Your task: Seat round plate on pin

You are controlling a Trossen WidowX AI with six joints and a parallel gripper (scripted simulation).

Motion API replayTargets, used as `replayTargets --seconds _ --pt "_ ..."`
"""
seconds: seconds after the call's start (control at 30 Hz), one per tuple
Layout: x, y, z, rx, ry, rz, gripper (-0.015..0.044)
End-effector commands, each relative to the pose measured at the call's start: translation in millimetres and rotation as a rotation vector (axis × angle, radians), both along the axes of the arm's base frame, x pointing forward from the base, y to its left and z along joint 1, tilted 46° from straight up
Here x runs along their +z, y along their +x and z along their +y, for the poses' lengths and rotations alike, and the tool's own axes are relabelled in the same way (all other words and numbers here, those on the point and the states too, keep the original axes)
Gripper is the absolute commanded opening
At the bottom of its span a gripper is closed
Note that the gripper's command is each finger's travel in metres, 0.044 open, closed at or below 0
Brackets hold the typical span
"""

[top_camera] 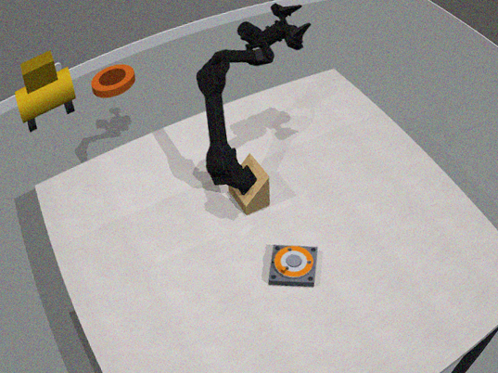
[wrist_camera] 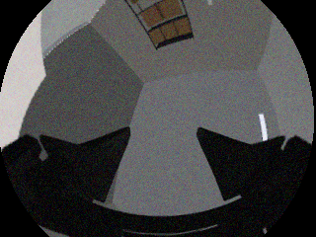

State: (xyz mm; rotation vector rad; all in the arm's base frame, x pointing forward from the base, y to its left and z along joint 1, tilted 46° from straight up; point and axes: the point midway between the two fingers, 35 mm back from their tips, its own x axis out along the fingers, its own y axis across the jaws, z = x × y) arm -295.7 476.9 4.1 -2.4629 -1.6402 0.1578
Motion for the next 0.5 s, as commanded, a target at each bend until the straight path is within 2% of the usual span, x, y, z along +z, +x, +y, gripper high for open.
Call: replayTargets --seconds 0.0,0.13,0.3,0.47 --pt "0.1 3.5 2.4 -0.005 0.001 0.007 0.0374" --pt "2.6 68.4 41.2 -0.110 0.014 0.129 0.0269" --pt "6.7 119.4 62.2 -0.182 0.010 0.188 0.0137" --pt "10.1 207.2 82.6 -0.324 0.021 0.320 0.0006"
